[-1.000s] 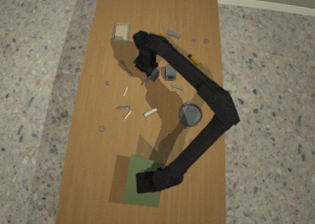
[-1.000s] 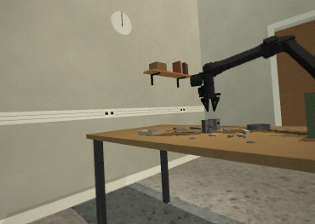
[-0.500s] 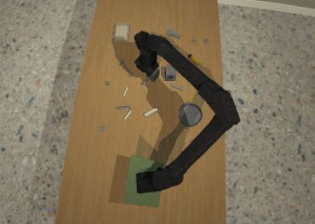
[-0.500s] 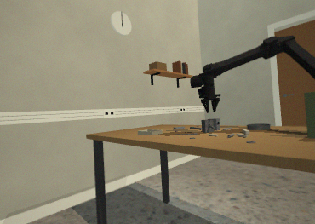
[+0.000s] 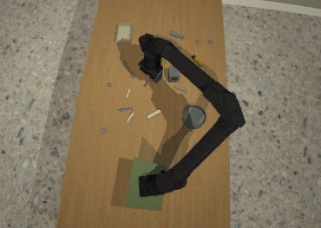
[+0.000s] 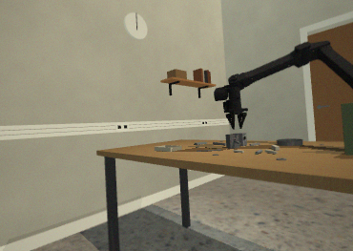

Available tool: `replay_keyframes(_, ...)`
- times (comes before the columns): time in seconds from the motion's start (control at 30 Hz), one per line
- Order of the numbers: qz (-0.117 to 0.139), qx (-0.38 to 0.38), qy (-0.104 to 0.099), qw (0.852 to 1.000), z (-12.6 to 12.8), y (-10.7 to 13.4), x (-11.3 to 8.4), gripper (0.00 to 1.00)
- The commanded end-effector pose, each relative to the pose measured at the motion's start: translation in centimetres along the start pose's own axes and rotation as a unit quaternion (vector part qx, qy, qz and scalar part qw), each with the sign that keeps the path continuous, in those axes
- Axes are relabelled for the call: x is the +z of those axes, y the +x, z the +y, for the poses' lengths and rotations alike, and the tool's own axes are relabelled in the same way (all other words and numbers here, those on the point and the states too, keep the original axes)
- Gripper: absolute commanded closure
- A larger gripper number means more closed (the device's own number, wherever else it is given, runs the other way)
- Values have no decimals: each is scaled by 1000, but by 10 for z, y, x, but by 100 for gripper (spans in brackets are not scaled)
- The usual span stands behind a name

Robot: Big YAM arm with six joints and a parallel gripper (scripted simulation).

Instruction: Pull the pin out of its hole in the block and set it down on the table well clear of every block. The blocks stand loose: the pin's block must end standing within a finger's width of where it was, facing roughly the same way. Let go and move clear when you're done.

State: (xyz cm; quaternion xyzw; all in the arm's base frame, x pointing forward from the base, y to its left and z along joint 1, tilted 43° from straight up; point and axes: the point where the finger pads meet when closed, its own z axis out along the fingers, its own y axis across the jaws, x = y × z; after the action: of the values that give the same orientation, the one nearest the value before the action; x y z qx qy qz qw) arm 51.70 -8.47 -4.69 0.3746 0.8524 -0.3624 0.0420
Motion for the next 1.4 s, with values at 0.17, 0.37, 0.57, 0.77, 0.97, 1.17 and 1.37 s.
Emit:
replay_keyframes(0.17, -3, -6, -2, 1000, 2, 0, 15, 61)
replay_keyframes(0.37, -3, -7, -2, 1000, 2, 0, 15, 61)
replay_keyframes(0.57, -3, -7, -2, 1000, 2, 0, 16, 61)
replay_keyframes(0.77, -1, -10, 1, 1000, 3, 2, 23, 61)
replay_keyframes(0.97, -1, -10, 1, 1000, 3, 2, 23, 61)
replay_keyframes(1.17, -1, -10, 1, 1000, 3, 2, 24, 61)
replay_keyframes(1.37, 0, -11, 2, 1000, 3, 3, 38, 61)
